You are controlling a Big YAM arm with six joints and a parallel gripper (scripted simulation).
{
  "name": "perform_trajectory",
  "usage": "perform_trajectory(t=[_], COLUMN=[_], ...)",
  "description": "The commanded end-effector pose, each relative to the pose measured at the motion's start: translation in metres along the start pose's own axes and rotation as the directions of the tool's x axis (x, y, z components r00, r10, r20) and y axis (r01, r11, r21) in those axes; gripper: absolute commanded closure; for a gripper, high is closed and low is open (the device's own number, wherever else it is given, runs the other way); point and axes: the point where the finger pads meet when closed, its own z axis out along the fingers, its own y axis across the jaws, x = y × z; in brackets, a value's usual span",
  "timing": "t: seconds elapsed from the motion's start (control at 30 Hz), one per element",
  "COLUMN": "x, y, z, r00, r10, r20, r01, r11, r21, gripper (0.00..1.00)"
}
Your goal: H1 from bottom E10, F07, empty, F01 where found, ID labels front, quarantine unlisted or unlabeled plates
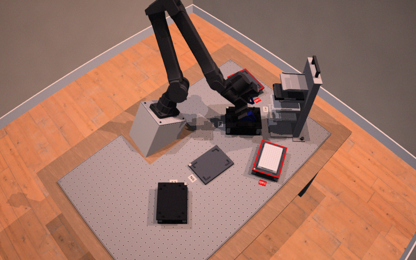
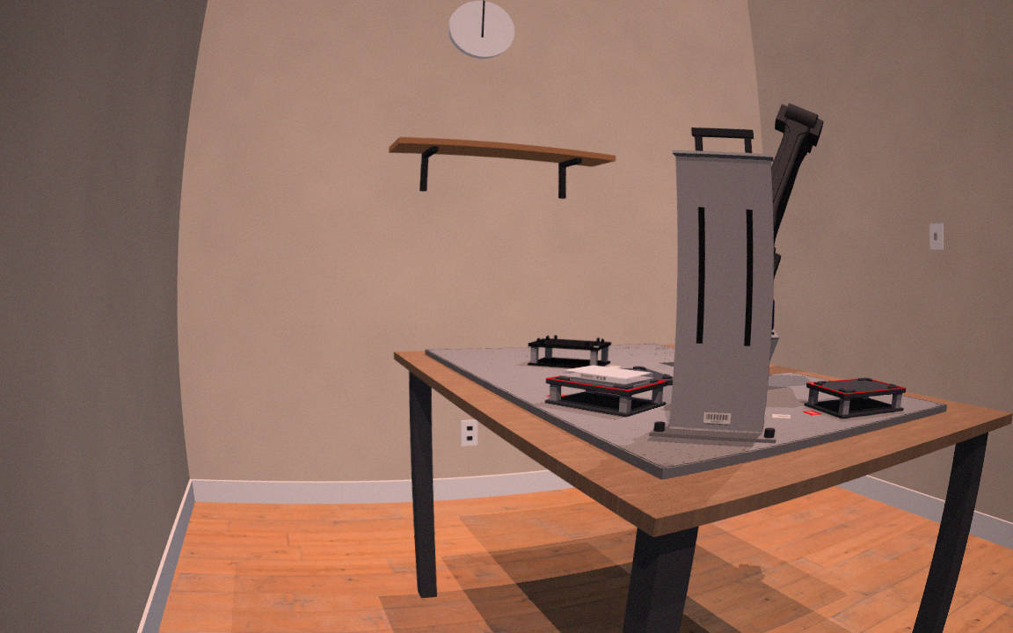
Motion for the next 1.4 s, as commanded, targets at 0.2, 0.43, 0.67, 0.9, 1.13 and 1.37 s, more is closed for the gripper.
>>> perform_trajectory(t=[0.2,0.43,0.67,0.9,1.13,1.37], x=[0.001,0.001,0.0,-0.006,-0.009,-0.002], y=[0.0,-0.001,0.0,0.001,0.002,0.001], z=[-0.014,-0.022,-0.034,-0.043,-0.054,-0.066], r00=[1.0,1.0,1.0,0.999,0.999,0.999], r10=[-0.006,-0.01,-0.014,-0.019,-0.021,-0.018], r20=[0.024,0.025,0.028,0.038,0.042,0.033], r01=[0.006,0.01,0.014,0.019,0.021,0.018], r11=[1.0,1.0,1.0,1.0,1.0,1.0], r21=[0.001,0.003,0.003,0.001,0.0,0.002], gripper=[0.0,0.0,0.0,0.0,0.0,0.0])
